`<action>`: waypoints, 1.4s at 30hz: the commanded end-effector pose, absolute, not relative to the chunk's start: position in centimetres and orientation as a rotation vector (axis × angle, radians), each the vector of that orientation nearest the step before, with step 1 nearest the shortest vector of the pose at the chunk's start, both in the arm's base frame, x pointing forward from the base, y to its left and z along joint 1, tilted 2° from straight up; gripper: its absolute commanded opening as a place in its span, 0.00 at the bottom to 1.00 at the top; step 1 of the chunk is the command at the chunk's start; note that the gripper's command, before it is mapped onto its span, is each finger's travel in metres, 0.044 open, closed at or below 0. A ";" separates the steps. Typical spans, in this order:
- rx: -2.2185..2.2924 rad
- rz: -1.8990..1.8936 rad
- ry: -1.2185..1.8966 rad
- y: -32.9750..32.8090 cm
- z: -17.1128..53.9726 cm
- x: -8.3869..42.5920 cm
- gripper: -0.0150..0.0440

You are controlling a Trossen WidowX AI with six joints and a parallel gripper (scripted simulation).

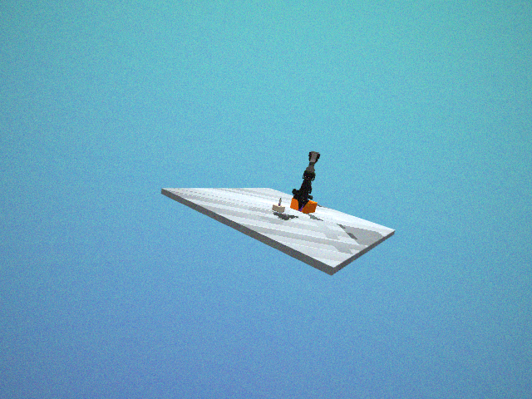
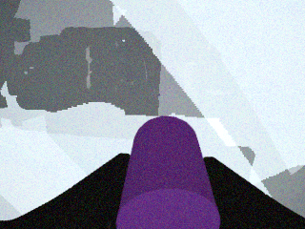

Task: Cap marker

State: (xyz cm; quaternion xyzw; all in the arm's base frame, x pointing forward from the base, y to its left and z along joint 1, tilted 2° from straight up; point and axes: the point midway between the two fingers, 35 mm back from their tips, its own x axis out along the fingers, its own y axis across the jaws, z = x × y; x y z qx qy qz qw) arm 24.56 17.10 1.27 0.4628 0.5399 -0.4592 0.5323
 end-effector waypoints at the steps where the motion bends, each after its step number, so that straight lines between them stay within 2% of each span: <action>1: 1.105 -1.096 1.283 17.0 2.3 24.5 0.25; 42: 1.099 -1.097 1.272 5.9 6.7 29.5 0.25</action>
